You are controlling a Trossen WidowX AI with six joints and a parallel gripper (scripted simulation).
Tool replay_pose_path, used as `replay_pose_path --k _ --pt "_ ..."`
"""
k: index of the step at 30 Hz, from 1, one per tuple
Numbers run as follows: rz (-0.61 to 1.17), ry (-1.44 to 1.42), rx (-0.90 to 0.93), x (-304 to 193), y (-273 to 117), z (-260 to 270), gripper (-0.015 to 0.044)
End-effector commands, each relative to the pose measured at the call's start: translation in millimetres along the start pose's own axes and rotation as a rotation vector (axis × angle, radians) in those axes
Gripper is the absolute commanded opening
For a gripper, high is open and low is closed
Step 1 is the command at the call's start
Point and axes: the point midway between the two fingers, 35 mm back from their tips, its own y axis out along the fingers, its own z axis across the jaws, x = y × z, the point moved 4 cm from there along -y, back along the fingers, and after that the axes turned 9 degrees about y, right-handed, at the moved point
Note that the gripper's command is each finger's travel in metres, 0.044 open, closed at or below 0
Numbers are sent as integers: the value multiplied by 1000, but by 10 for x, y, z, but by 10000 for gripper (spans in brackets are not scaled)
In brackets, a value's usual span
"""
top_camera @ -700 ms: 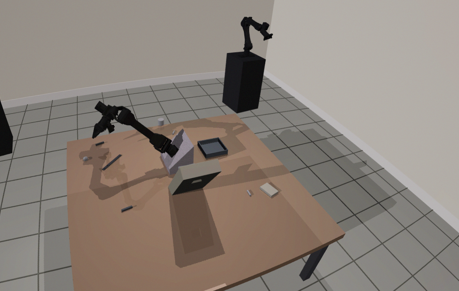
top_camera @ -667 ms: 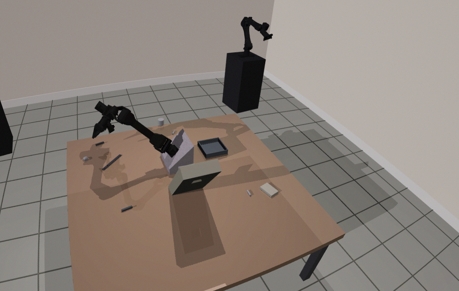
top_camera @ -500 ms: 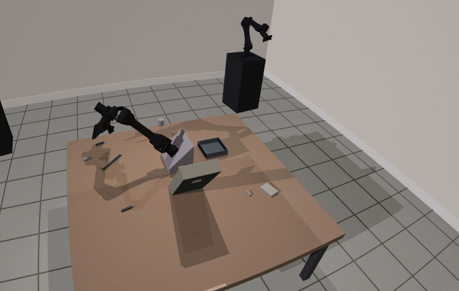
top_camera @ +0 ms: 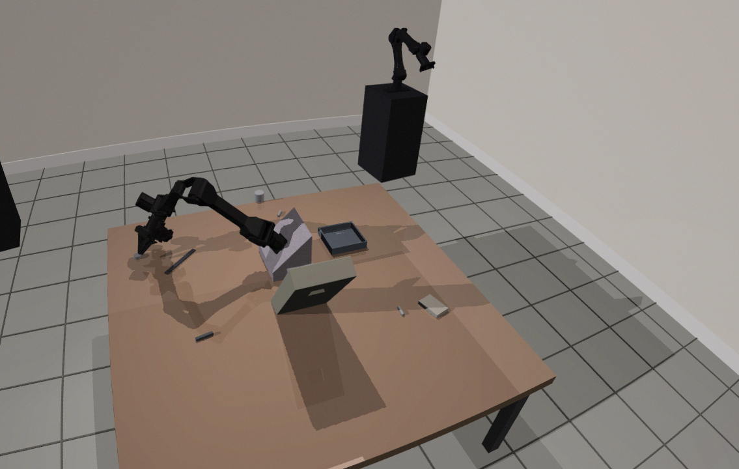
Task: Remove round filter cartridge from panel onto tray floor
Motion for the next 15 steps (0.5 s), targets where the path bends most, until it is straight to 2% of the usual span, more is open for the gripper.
replay_pose_path --k 1,9,15 --pt "-66 89 -50 189 439 -394 96" --pt "-193 266 -125 676 1069 -1144 96" --pt "-283 385 -148 1113 1370 -1628 96"
